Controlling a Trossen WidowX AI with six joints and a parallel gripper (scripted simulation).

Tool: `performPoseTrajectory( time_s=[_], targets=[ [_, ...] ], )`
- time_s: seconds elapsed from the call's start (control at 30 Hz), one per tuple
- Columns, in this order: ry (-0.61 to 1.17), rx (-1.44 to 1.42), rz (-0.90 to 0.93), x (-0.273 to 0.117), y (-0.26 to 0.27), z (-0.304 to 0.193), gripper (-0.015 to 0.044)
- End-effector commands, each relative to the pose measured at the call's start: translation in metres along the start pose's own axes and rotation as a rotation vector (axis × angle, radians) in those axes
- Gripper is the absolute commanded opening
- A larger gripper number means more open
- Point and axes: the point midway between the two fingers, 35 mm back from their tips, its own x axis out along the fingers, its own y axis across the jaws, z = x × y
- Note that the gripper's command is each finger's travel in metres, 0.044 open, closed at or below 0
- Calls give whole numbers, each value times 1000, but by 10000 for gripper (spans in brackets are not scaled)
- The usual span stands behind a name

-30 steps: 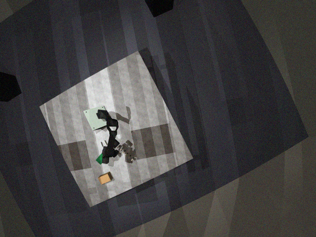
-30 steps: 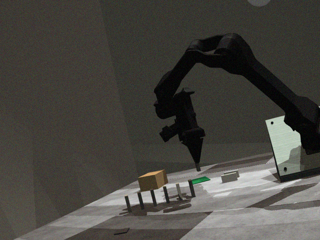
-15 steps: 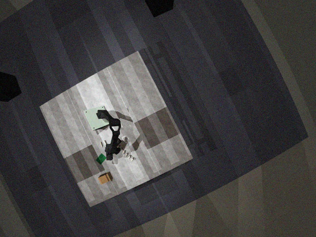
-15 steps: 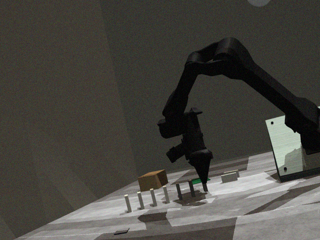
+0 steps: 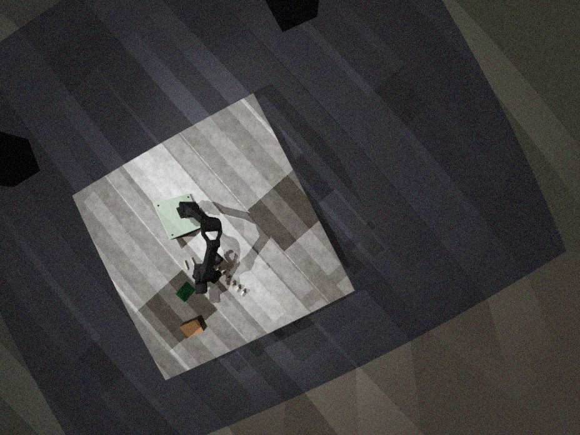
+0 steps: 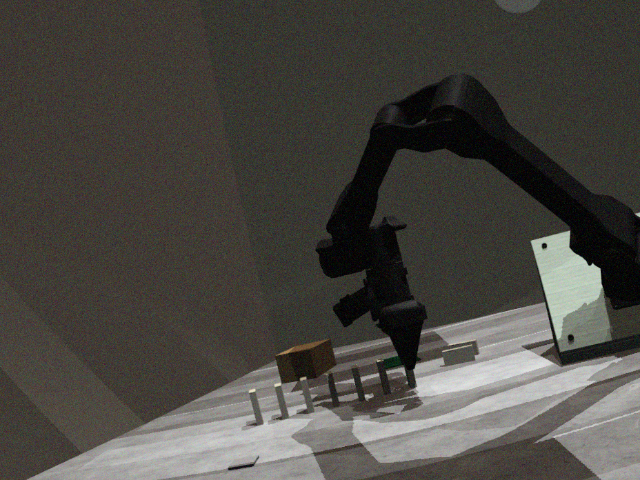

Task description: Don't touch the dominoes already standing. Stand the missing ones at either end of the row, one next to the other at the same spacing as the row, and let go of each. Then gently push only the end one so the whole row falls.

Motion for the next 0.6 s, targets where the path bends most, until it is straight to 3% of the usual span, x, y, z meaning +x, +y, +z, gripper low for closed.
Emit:
performPoseTrajectory(
  time_s=[0.0, 0.17, 0.3, 0.57],
  targets=[
    [-6, 2, 3, 0, 1, 1, 317],
    [-6, 2, 3, 0, 1, 1, 440],
    [-5, 2, 1, -9, -1, 2, 440],
    [3, 2, -6, -121, -3, 1, 440]
  ],
)
